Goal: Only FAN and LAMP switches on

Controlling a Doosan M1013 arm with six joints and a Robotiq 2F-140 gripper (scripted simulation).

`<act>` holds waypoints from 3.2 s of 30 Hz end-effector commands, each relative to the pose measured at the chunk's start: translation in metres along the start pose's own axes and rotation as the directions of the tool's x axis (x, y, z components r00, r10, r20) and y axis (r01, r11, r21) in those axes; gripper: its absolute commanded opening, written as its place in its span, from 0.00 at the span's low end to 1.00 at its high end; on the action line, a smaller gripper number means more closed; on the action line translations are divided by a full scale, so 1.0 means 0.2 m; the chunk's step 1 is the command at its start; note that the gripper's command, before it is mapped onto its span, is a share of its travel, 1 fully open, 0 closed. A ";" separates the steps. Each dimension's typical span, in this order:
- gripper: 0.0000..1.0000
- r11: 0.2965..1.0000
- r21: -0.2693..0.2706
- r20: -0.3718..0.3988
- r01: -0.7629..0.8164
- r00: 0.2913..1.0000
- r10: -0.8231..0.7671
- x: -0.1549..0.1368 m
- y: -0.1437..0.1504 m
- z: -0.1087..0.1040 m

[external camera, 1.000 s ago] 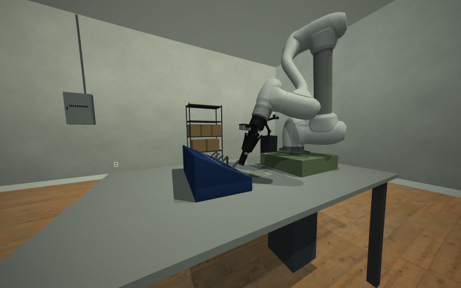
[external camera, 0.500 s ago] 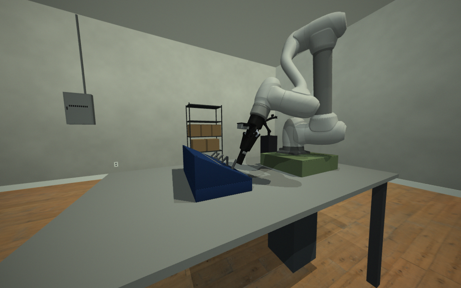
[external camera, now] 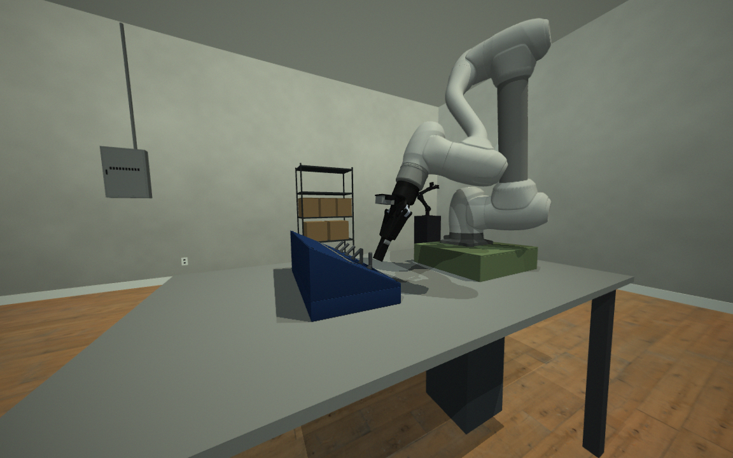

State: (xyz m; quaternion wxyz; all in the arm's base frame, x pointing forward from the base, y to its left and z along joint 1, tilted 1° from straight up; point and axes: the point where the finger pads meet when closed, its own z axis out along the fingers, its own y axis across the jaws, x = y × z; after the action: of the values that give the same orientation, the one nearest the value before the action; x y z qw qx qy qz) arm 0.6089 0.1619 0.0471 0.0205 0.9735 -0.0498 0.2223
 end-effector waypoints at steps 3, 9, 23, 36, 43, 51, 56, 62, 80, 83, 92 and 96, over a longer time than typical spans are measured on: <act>0.10 1.000 0.001 -0.001 0.000 1.000 0.000 0.01 0.00 0.00; 0.10 1.000 0.001 -0.001 0.000 1.000 0.000 0.01 0.00 0.00; 0.10 1.000 0.001 -0.001 0.000 1.000 0.000 0.01 0.00 0.00; 0.10 1.000 0.001 -0.001 0.000 1.000 0.000 -0.06 0.00 0.00; 0.10 1.000 0.001 -0.001 0.000 1.000 0.000 -0.06 0.00 -0.02; 0.10 1.000 0.001 -0.001 0.000 1.000 0.000 -0.06 0.00 -0.19; 0.10 1.000 0.001 -0.001 0.000 1.000 0.000 -0.06 0.00 -0.28; 0.10 1.000 0.001 -0.001 0.000 1.000 0.000 -0.06 0.00 -0.45; 1.00 1.000 0.001 -0.001 0.000 1.000 0.000 -0.06 0.00 -0.52; 1.00 1.000 0.001 -0.001 0.000 1.000 0.000 -0.06 0.00 -0.52; 1.00 1.000 0.001 -0.001 0.000 1.000 0.000 -0.06 0.00 -0.52; 1.00 1.000 0.001 -0.001 0.000 1.000 0.000 -0.06 0.00 -0.52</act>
State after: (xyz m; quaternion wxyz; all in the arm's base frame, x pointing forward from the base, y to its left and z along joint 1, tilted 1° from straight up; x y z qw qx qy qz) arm 0.5540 0.1693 0.1346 0.0205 0.9735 -0.0498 0.2223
